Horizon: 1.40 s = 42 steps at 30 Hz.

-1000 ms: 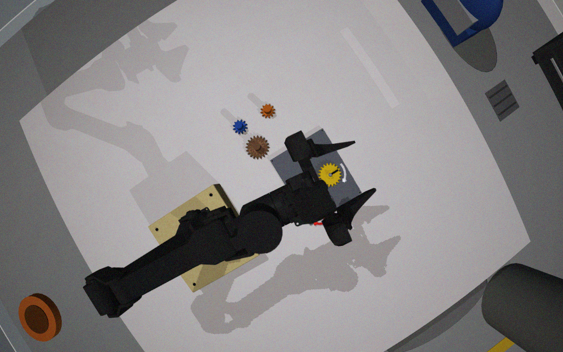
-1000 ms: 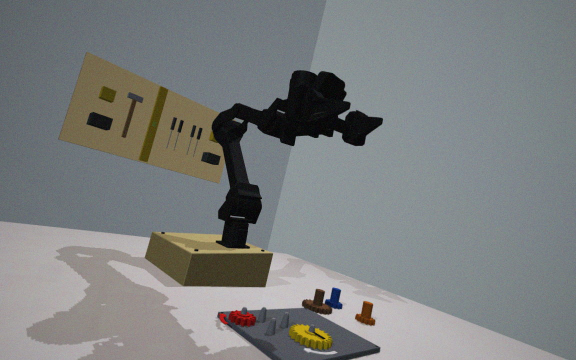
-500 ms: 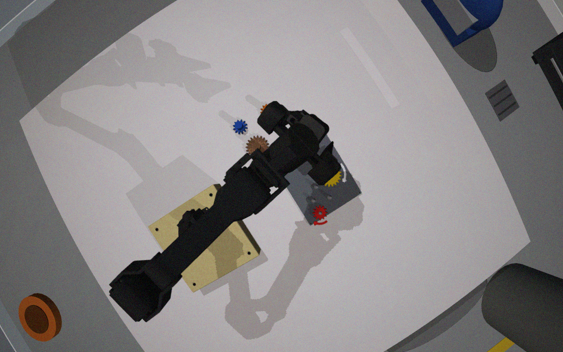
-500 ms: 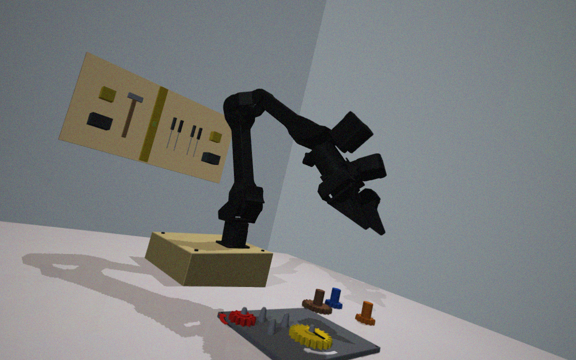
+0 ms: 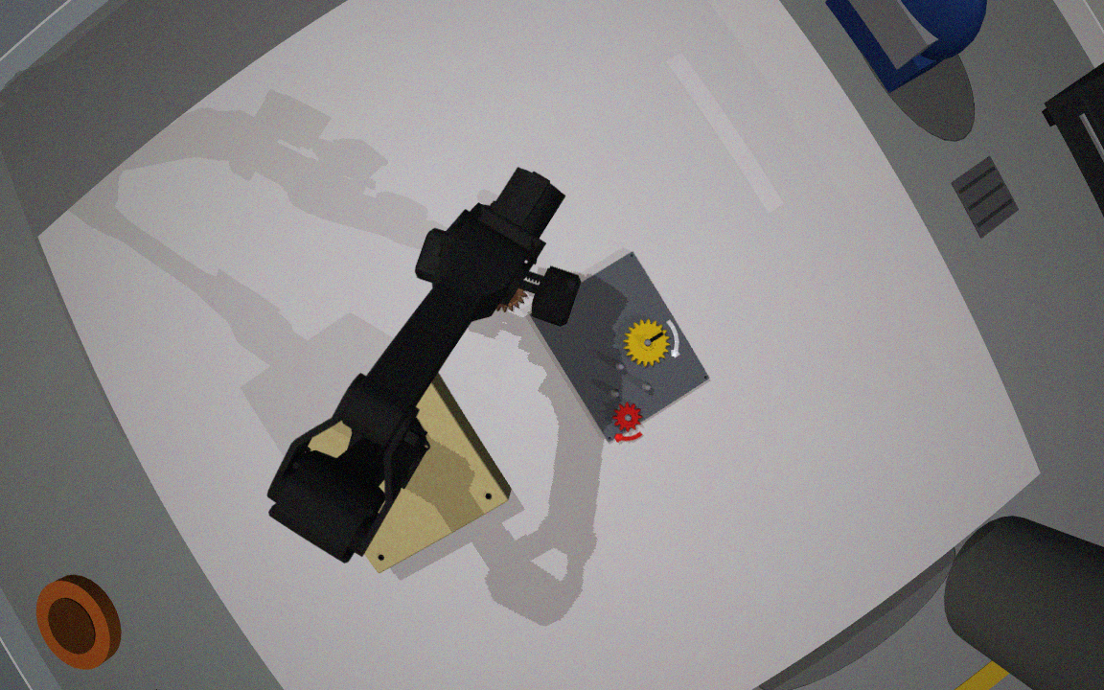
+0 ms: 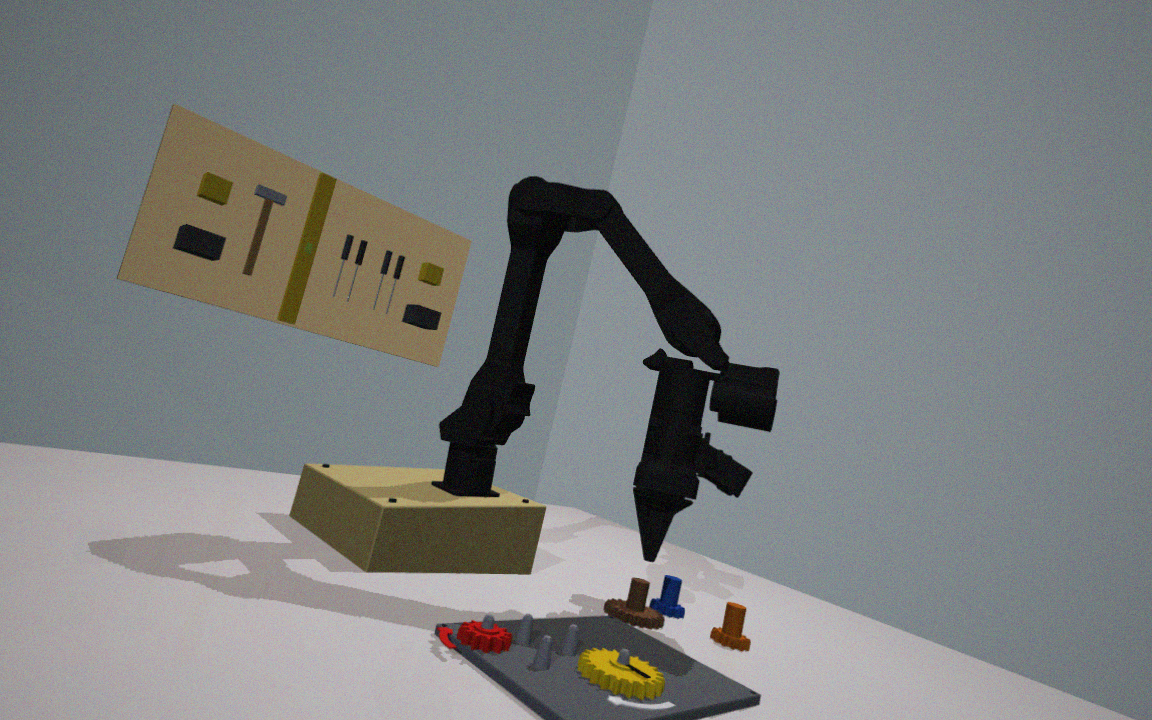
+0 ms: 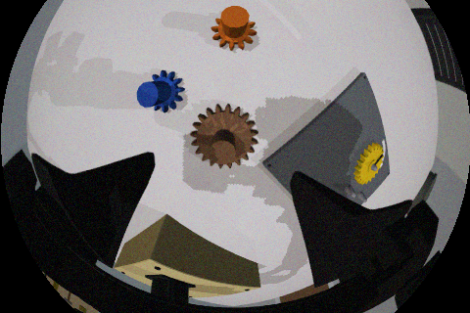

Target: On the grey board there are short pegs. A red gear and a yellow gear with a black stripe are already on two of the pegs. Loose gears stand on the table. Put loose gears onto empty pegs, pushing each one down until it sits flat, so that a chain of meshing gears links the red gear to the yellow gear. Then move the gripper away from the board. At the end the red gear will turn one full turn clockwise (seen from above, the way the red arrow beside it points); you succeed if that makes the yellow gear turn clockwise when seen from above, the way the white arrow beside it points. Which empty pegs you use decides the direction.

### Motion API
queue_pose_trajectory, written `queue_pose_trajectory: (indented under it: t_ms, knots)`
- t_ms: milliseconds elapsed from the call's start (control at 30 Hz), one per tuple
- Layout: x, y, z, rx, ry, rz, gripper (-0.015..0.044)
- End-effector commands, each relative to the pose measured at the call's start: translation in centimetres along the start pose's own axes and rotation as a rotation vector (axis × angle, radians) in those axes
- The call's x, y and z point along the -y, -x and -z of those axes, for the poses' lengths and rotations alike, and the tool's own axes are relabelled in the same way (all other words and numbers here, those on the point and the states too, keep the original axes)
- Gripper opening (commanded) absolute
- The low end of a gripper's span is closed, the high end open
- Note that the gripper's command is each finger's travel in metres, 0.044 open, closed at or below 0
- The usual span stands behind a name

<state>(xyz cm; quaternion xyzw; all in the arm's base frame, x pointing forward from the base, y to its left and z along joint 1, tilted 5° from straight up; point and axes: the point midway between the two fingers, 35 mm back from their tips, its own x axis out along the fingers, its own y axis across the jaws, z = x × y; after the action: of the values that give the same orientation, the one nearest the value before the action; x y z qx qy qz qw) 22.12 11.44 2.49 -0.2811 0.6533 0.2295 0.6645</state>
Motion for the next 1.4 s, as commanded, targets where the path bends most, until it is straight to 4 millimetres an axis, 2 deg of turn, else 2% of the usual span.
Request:
queue_pose_trajectory:
  t_ms: [0,100,767,933,1367]
  knots:
    - [-0.1,-0.2,0.2,-0.015,0.012,0.001,0.0440]
    - [-0.1,-1.4,0.2,-0.015,0.012,0.001,0.0440]
    - [-0.2,-4.2,0.3,-0.015,0.012,0.001,0.0440]
    - [-0.2,-4.3,0.3,-0.015,0.012,0.001,0.0440]
    - [-0.2,-4.3,0.3,-0.015,0.012,0.001,0.0099]
